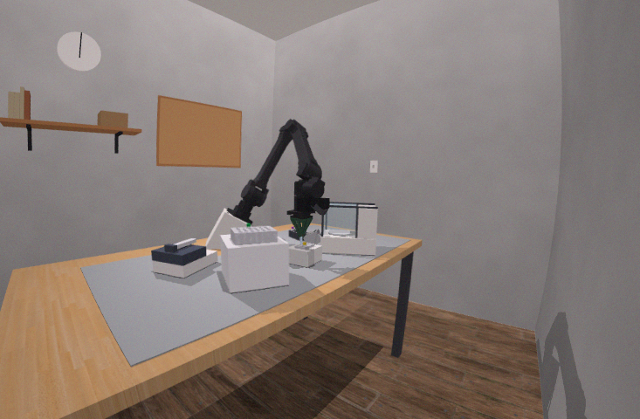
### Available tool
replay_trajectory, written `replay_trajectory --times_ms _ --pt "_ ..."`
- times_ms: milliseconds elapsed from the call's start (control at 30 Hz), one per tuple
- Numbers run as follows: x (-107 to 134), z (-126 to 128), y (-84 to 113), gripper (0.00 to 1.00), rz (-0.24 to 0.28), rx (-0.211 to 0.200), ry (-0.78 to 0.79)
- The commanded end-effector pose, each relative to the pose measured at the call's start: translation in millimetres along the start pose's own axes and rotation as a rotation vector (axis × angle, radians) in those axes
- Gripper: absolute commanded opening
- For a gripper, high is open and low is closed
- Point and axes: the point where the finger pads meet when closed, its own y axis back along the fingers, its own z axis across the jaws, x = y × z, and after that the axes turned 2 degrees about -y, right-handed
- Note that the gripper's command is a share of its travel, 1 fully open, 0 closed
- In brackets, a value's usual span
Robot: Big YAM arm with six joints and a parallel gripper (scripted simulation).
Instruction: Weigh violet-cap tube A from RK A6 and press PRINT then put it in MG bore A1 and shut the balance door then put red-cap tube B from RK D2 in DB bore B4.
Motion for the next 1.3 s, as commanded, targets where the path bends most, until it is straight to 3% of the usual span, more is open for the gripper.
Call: replay_trajectory --times_ms 0,733,1000,1267 --pt "-10.3 -1.4 6.4 0.09 -0.025 0.011 0.011" --pt "-3.9 -0.1 7.2 0.09 -0.031 0.015 0.01" --pt "0.2 1.7 -10.4 0.09 0.004 -0.001 0.0" --pt "-2.4 1.4 -13.3 0.09 0.0 0.001 0.003"
